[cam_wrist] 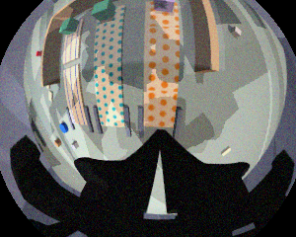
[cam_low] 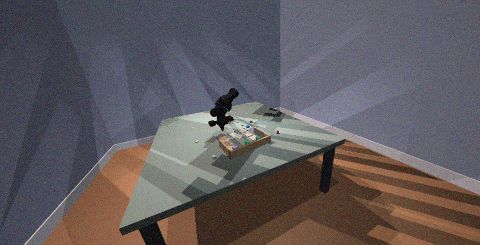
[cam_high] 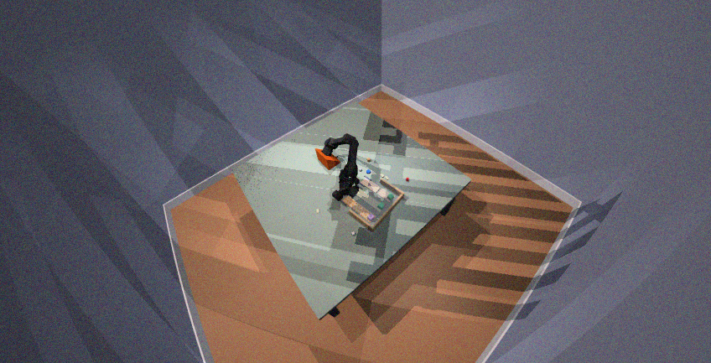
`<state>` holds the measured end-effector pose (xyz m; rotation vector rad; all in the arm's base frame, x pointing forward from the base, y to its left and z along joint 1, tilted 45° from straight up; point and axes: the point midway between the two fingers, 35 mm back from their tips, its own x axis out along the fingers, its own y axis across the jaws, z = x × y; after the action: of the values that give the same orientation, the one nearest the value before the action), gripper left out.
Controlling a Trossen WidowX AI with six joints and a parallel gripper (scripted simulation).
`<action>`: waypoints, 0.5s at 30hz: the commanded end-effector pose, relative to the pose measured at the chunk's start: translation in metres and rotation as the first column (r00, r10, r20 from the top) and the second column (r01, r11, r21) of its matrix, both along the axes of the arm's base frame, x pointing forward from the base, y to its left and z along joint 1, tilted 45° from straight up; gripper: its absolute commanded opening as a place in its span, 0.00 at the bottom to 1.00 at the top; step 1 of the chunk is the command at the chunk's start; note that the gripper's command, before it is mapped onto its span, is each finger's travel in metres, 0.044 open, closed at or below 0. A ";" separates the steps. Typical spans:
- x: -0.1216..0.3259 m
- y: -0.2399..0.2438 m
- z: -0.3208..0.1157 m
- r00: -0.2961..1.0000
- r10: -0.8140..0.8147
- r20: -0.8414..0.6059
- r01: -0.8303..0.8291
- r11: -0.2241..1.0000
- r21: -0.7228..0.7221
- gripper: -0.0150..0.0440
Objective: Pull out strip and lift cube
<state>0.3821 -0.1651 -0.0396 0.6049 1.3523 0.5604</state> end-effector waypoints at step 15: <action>0.006 0.013 -0.016 1.000 0.015 0.004 -0.015 1.000 -0.008 0.25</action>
<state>0.3877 -0.1569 -0.0509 0.5811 1.3535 0.5677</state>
